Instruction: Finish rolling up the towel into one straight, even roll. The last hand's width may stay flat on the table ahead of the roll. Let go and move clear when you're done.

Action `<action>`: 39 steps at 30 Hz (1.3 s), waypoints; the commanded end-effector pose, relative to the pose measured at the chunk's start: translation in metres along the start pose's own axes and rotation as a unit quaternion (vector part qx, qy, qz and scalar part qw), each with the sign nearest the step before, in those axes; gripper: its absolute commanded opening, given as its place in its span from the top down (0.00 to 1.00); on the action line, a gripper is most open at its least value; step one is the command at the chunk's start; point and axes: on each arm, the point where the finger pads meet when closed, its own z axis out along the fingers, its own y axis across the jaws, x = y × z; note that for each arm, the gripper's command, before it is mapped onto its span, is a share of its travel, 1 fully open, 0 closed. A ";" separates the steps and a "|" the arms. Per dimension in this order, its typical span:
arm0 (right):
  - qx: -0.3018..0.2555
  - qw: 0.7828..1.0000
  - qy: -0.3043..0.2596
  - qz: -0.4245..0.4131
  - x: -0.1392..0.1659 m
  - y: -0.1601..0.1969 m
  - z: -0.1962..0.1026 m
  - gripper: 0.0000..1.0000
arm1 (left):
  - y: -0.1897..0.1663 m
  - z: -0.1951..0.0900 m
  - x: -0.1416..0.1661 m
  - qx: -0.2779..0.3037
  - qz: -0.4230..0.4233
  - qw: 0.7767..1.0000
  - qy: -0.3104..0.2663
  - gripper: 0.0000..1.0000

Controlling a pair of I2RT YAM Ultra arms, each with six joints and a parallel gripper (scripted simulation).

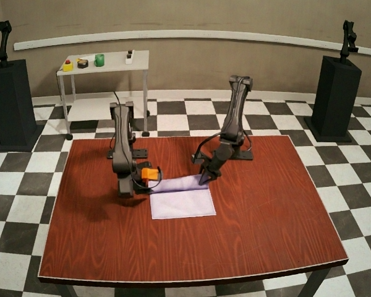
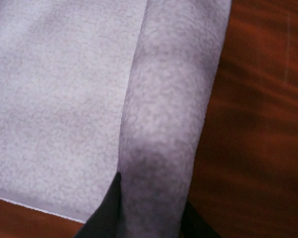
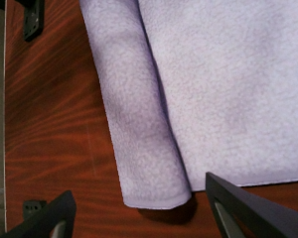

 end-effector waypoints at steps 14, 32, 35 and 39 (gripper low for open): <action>0.045 0.994 0.002 -0.104 -0.011 0.009 -0.002 0.10 | -0.001 -0.006 -0.008 0.184 -0.143 0.972 -0.002 0.68; 0.312 0.900 -0.044 -0.301 -0.021 0.035 0.021 0.04 | 0.000 -0.010 -0.011 0.333 -0.264 0.905 0.003 0.68; 0.332 0.888 -0.048 -0.316 -0.022 0.037 0.023 0.03 | 0.000 -0.010 -0.011 0.347 -0.275 0.897 0.004 0.68; 0.336 0.885 -0.048 -0.319 -0.022 0.038 0.023 0.02 | 0.000 -0.010 -0.012 0.356 -0.283 0.891 0.004 0.68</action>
